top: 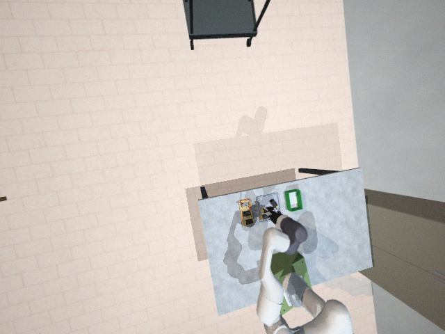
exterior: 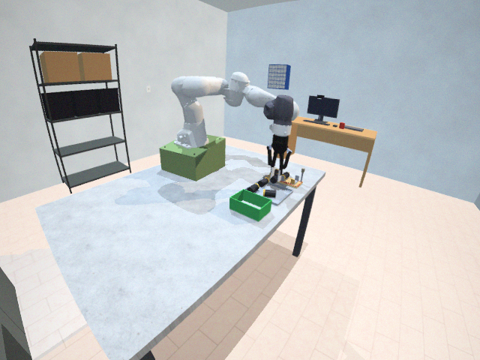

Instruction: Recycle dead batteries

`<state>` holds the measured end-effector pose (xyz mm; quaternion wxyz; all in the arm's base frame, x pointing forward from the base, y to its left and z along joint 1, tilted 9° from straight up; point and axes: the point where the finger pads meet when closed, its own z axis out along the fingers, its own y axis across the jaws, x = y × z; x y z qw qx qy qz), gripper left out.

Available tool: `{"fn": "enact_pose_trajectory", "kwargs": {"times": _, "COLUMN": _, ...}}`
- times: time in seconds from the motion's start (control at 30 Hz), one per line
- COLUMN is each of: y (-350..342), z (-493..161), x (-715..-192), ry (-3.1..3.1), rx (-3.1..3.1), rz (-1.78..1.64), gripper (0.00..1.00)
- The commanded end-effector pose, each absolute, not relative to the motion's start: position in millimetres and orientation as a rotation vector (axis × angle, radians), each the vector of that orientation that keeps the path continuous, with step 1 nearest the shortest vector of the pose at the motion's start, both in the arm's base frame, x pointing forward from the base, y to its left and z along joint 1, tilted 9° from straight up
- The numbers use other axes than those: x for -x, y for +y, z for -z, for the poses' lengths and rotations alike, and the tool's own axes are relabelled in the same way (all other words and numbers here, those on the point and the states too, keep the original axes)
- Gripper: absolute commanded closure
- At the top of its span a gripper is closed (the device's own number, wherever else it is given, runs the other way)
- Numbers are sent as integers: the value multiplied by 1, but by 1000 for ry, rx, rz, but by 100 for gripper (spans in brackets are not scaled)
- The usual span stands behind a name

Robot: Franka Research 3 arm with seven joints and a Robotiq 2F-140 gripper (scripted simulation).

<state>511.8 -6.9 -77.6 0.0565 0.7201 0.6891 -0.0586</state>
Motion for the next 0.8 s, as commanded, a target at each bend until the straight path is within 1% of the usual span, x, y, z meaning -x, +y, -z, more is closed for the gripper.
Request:
{"fn": "enact_pose_trajectory", "kwargs": {"times": 0.0, "y": -7, "z": 77, "x": -514, "ry": 2096, "rx": -2172, "rz": 174, "gripper": 84}}
{"fn": "enact_pose_trajectory", "kwargs": {"times": 0.77, "y": -7, "z": 77, "x": -514, "ry": 2036, "rx": -2226, "rz": 169, "gripper": 84}}
